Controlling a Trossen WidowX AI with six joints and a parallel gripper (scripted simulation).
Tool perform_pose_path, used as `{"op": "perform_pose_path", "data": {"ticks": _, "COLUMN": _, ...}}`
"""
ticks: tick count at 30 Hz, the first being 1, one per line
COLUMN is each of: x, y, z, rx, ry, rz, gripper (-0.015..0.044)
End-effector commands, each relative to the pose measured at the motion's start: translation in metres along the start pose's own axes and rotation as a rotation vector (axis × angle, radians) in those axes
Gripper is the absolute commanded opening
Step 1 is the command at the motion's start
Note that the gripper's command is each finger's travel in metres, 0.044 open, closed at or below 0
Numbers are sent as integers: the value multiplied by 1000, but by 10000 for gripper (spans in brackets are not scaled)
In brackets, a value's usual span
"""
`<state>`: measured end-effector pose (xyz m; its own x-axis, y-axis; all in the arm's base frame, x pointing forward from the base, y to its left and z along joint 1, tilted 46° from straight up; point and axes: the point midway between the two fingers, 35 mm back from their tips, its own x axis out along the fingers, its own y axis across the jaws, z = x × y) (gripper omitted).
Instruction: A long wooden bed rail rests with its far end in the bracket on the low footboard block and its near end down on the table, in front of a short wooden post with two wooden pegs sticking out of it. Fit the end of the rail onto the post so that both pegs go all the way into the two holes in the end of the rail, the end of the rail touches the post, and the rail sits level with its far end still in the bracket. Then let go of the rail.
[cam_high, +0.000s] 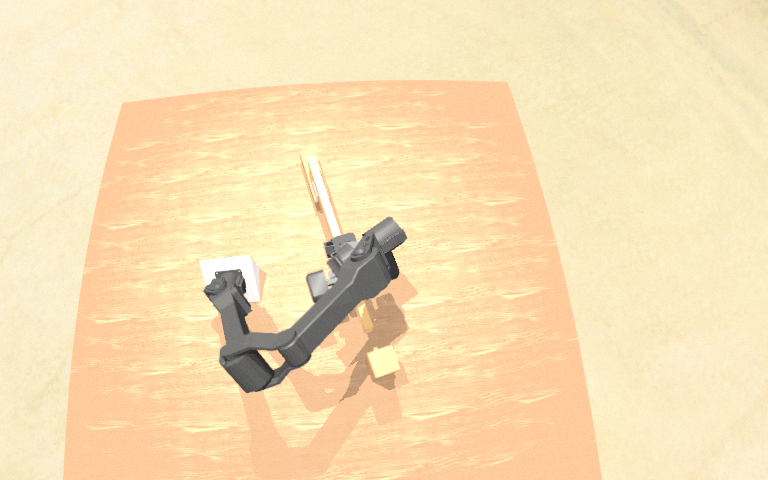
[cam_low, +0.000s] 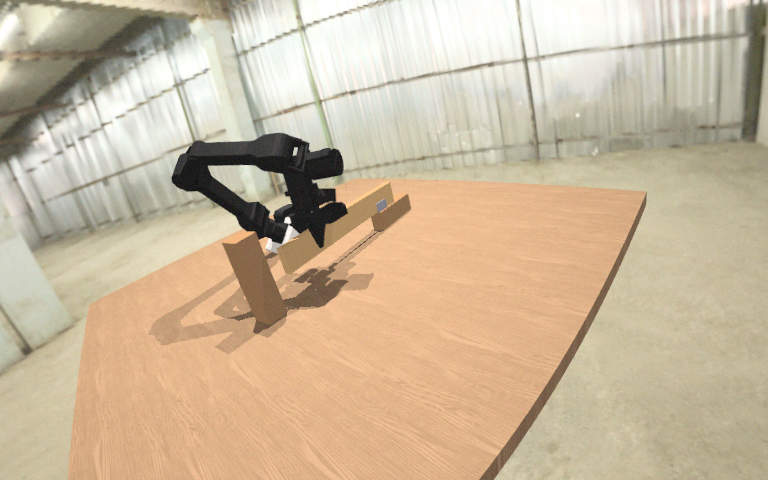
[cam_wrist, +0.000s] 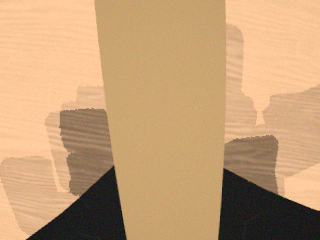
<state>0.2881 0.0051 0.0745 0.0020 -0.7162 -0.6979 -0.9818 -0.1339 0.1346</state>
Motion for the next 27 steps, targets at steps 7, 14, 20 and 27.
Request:
{"op": "perform_pose_path", "data": {"ticks": 7, "x": -3, "y": -1, "z": -4, "rx": -1, "ry": -4, "rz": -12, "gripper": 0}}
{"op": "perform_pose_path", "data": {"ticks": 14, "x": -2, "y": 0, "z": -6, "rx": -1, "ry": -4, "rz": -12, "gripper": 0}}
{"op": "perform_pose_path", "data": {"ticks": 20, "x": -2, "y": 0, "z": -8, "rx": -1, "ry": -4, "rz": -12, "gripper": 0}}
{"op": "perform_pose_path", "data": {"ticks": 27, "x": -3, "y": 0, "z": -10, "rx": -1, "ry": -4, "rz": -12, "gripper": 0}}
